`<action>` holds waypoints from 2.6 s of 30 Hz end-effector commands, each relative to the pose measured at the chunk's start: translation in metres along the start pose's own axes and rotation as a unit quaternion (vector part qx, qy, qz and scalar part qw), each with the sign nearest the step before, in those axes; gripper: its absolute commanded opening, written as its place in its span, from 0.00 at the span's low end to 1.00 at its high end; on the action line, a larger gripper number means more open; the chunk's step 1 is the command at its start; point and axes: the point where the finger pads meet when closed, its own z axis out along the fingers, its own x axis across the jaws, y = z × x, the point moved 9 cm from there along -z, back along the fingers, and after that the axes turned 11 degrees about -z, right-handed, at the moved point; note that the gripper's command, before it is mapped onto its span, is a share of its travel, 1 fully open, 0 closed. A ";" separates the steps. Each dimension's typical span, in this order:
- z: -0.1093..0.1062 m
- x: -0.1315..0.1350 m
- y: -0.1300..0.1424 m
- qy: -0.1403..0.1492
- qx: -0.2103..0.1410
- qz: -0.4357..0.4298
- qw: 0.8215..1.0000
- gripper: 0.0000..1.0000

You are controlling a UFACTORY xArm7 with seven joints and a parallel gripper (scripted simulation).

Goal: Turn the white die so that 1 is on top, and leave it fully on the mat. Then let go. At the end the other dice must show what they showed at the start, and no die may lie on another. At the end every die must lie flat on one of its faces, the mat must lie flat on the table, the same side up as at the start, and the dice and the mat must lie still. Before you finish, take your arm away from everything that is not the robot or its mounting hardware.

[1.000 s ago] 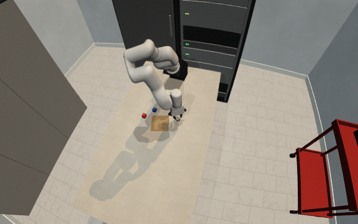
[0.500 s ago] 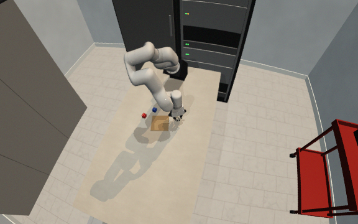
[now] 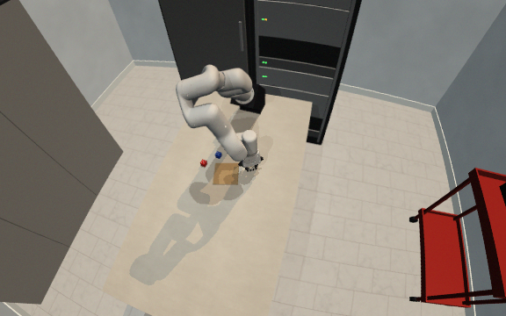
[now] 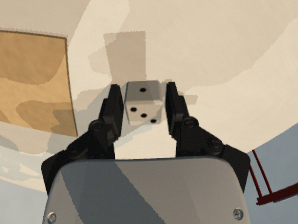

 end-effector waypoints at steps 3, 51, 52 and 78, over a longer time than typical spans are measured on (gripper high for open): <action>0.001 0.000 0.001 0.000 -0.001 0.000 1.000 0.47; 0.001 0.000 0.001 0.000 -0.001 0.000 1.000 0.27; 0.001 0.000 0.001 0.000 -0.001 0.000 1.000 0.27; -0.008 0.000 0.001 0.000 -0.001 0.000 1.000 0.27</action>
